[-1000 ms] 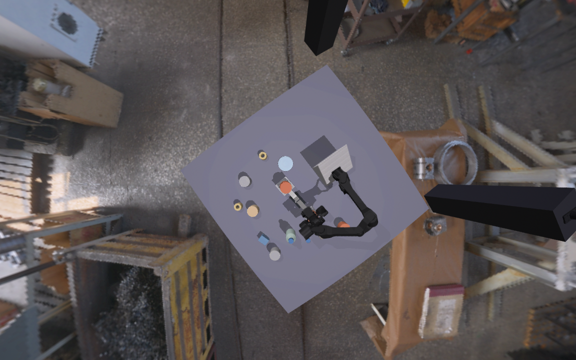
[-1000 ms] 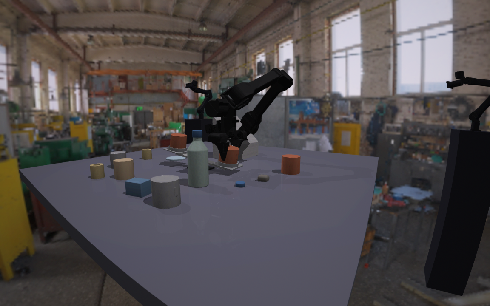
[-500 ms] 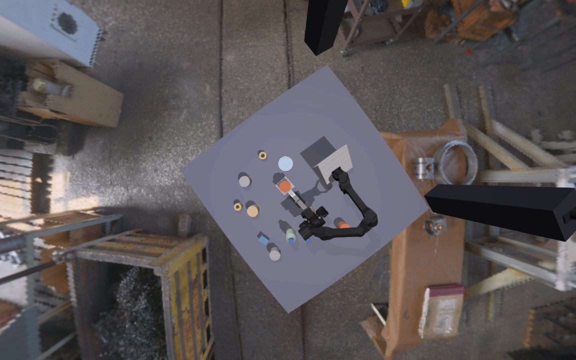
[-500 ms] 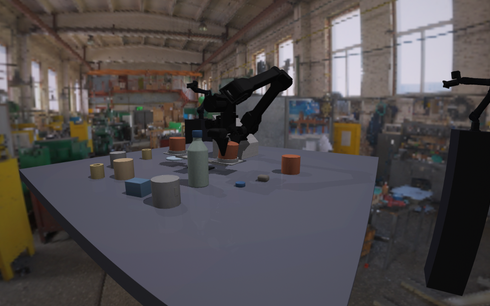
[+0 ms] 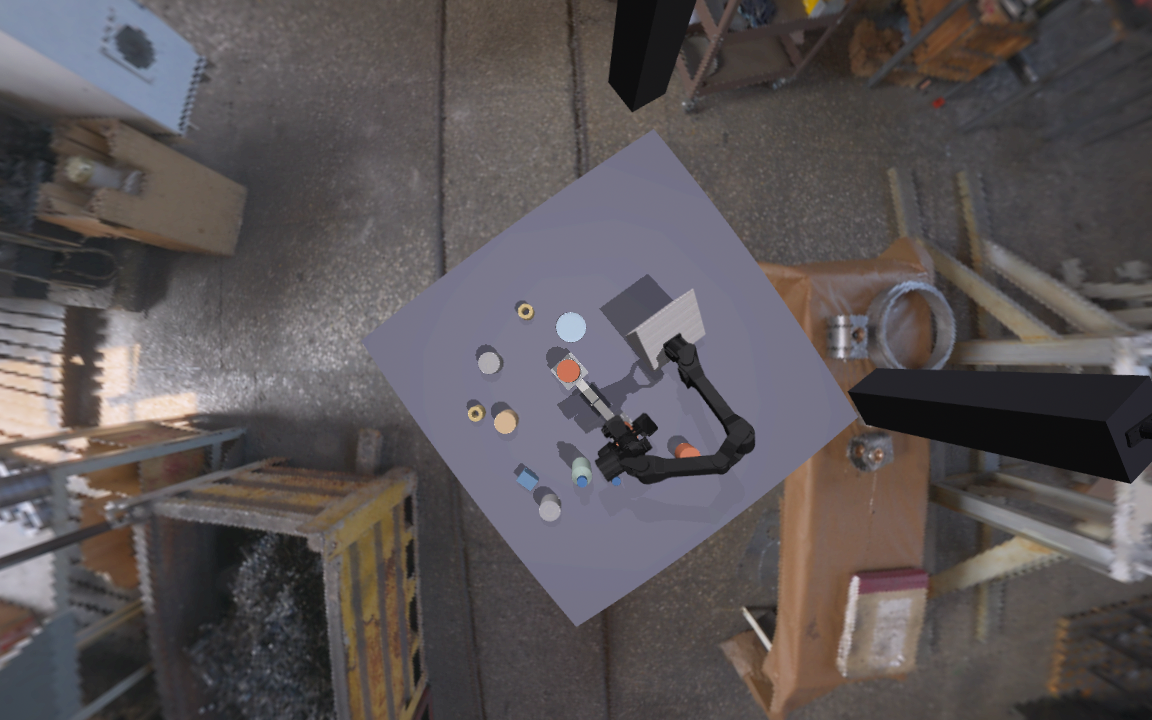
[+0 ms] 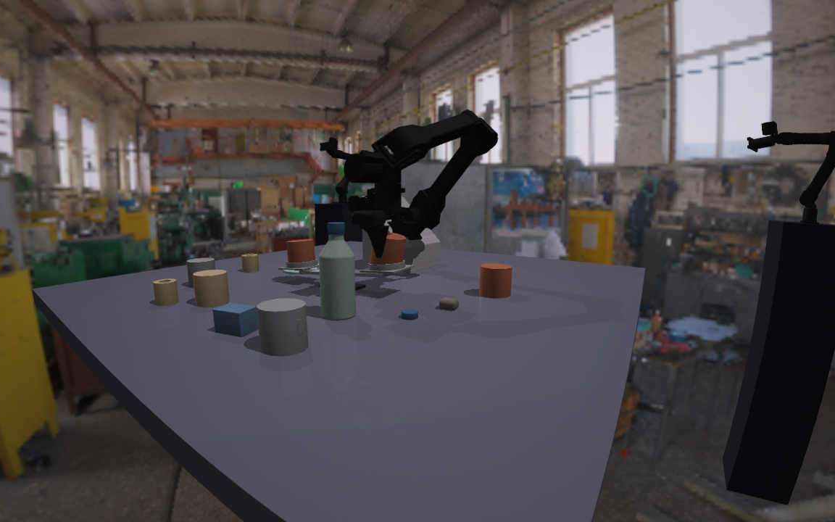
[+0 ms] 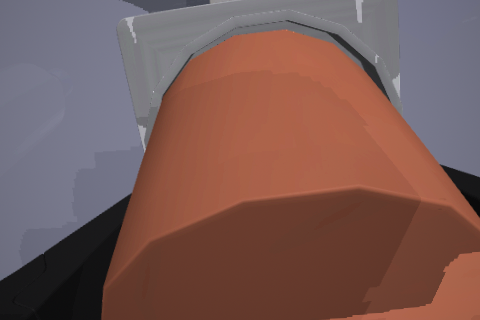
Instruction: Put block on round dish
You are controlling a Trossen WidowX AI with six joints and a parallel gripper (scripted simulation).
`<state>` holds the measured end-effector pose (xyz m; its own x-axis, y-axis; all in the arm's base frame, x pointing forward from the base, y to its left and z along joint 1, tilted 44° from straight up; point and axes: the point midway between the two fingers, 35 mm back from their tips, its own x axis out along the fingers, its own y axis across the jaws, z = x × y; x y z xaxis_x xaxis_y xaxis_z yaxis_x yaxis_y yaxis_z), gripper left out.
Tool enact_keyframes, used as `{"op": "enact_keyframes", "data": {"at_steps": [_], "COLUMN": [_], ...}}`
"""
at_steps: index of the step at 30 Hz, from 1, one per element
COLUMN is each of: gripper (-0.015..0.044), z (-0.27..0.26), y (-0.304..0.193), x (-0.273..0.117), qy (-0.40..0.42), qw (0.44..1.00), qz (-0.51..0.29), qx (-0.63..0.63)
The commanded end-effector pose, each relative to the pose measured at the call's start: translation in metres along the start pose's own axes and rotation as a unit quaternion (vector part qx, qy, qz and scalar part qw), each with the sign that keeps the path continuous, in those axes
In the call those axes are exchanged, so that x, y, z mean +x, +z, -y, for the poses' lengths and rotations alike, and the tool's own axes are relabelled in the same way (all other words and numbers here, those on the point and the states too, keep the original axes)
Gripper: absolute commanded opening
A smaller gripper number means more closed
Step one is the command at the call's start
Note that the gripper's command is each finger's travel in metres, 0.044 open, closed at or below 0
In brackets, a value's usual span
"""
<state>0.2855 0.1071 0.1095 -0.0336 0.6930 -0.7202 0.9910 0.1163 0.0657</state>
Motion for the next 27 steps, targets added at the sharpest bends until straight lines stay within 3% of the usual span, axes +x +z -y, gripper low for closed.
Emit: {"op": "enact_keyframes", "data": {"at_steps": [1,27], "gripper": [0.0000,0.0000], "z": [-0.004,-0.004], "y": [0.001,0.001], "x": [-0.008,-0.041], "qy": [0.006,0.006], "qw": [1.000,1.000], "qz": [0.004,0.005], "qx": [-0.006,-0.006]}}
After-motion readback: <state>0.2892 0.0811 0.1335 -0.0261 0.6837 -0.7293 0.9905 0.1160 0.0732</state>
